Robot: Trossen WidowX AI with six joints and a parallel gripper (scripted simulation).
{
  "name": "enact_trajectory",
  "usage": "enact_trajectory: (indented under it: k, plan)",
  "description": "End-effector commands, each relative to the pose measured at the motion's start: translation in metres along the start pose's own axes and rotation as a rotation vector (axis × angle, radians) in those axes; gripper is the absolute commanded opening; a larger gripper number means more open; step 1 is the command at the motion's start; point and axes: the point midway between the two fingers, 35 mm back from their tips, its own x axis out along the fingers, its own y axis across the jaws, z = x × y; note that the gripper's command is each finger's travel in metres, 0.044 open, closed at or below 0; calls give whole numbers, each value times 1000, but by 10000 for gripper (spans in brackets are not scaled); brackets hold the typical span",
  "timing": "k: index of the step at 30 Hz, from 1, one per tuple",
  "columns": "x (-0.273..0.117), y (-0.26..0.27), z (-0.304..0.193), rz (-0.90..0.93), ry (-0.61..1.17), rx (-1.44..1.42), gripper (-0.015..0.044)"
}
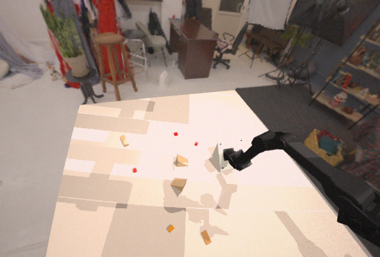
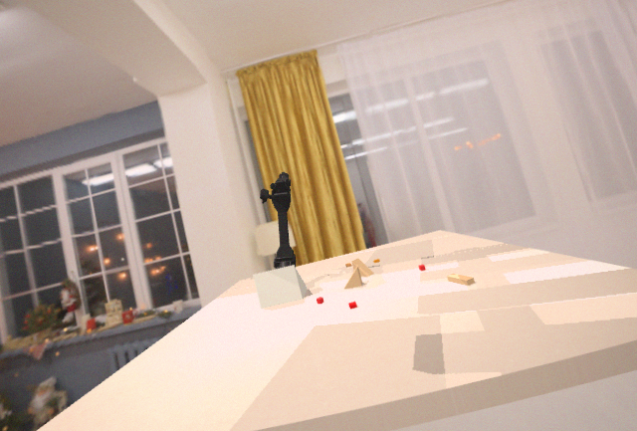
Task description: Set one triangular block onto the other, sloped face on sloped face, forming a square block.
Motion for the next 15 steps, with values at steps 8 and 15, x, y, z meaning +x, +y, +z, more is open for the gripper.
enact_trajectory:
  k: [8, 15]
  plan:
    - [19, -92, -65, -272, 189, 136, 440]
    - [-12, -192, -133, -577, 335, 337, 440]
